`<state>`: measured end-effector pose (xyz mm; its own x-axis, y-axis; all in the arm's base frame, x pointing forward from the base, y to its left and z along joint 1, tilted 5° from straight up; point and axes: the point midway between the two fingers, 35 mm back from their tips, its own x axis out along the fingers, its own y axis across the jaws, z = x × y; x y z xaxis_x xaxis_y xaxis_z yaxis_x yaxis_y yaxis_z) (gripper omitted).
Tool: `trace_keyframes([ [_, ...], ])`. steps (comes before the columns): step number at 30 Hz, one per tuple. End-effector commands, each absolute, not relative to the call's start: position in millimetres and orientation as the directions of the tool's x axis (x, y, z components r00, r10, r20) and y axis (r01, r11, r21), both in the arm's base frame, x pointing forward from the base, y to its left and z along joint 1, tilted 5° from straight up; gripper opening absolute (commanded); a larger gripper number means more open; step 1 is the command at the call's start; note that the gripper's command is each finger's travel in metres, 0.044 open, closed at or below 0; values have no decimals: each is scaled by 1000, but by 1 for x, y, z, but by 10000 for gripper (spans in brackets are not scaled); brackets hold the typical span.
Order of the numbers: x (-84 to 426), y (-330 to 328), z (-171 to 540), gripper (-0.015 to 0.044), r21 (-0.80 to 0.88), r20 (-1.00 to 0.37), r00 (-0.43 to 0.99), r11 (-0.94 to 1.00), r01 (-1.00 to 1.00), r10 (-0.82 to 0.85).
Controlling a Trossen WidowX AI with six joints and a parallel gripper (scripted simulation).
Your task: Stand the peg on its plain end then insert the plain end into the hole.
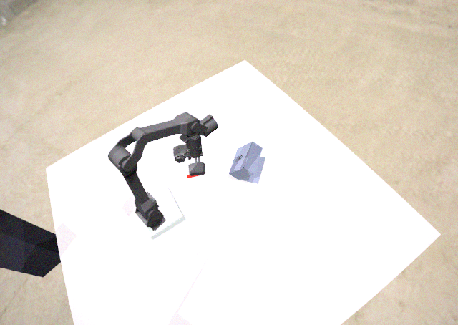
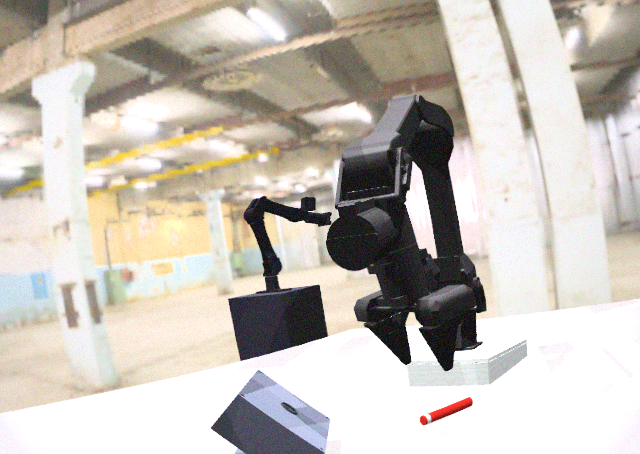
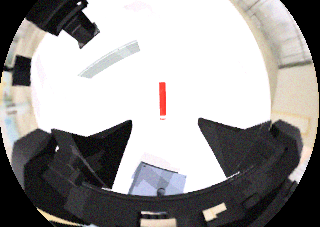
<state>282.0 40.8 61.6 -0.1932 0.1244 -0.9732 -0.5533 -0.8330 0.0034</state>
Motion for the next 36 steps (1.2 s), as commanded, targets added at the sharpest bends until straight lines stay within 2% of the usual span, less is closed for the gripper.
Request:
trace_keyframes([
  [1, 282, 42, 59, 440, -3, -972, -194, -838, -546, 130],
  [36, 280, 44, 1, 440, -3, -972, -194, -838, -546, 130],
])
